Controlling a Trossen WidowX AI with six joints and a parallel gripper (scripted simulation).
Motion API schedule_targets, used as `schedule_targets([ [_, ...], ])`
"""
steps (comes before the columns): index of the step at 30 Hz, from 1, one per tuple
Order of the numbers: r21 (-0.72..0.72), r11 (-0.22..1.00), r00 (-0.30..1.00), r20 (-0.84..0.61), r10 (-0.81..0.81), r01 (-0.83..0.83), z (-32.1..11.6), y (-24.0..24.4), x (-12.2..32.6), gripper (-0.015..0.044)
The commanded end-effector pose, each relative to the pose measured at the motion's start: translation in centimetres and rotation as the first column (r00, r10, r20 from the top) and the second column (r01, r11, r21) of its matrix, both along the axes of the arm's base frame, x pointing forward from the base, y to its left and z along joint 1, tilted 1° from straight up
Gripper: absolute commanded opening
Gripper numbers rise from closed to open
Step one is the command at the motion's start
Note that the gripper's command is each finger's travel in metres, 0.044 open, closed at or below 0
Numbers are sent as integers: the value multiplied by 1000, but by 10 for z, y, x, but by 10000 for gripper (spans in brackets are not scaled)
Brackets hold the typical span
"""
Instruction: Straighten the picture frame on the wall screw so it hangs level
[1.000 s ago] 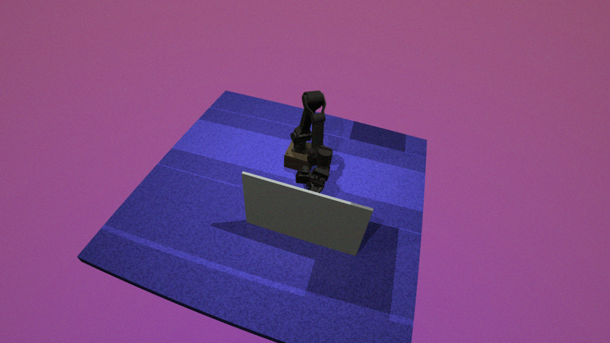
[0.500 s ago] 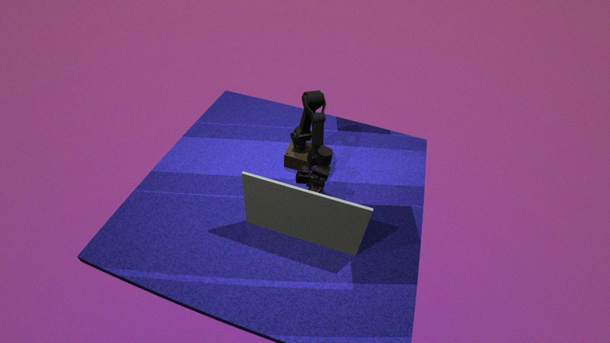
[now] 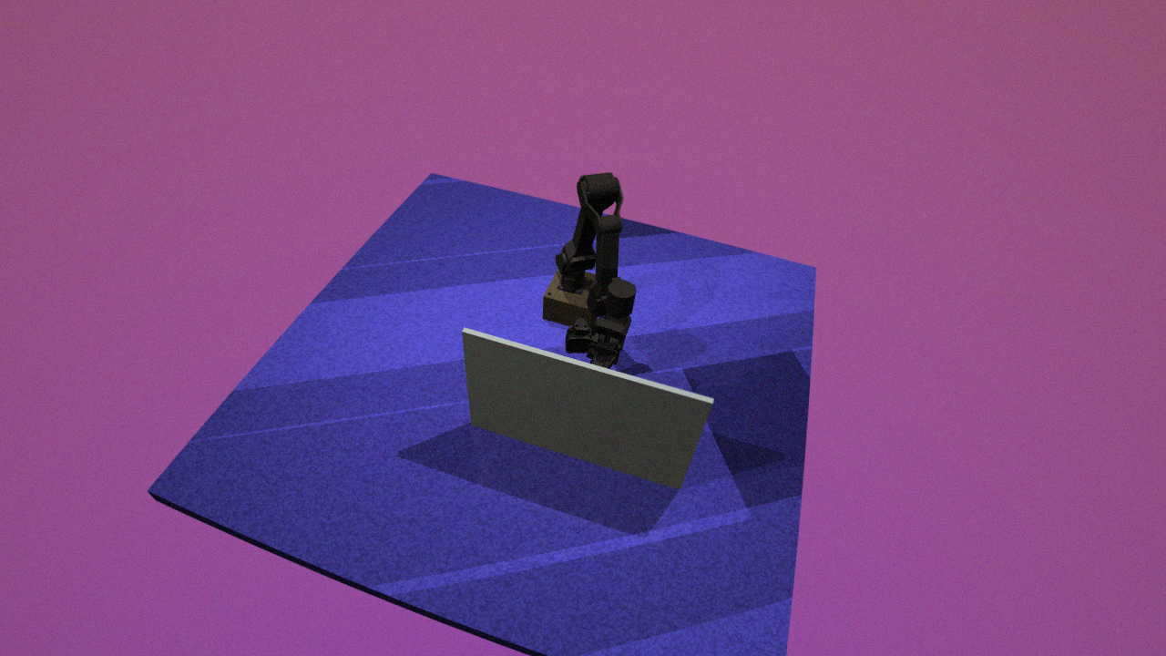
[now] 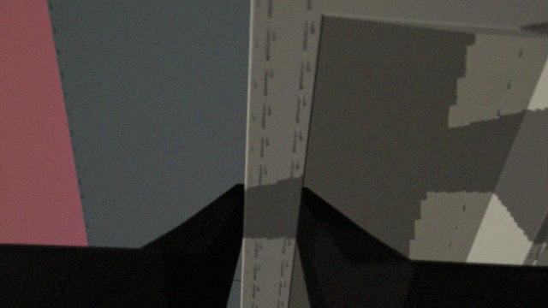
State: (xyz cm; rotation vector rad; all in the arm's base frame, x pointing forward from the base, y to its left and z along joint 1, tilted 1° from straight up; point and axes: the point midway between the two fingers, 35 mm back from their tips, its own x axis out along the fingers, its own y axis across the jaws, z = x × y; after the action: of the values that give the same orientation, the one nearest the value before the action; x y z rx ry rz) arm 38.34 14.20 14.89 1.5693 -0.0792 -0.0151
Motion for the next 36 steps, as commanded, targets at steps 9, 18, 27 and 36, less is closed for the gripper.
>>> schedule_targets([
  [9, 37, 999, 1000, 2, 1, -1, 0, 0, 0, 53],
  [18, 37, 999, 1000, 2, 1, -1, 0, 0, 0, 260],
  [27, -86, 996, 1000, -12, 0, -1, -10, 8, -81, 260],
  [36, -104, 995, 1000, -14, 7, -9, -10, 11, -95, 260],
])
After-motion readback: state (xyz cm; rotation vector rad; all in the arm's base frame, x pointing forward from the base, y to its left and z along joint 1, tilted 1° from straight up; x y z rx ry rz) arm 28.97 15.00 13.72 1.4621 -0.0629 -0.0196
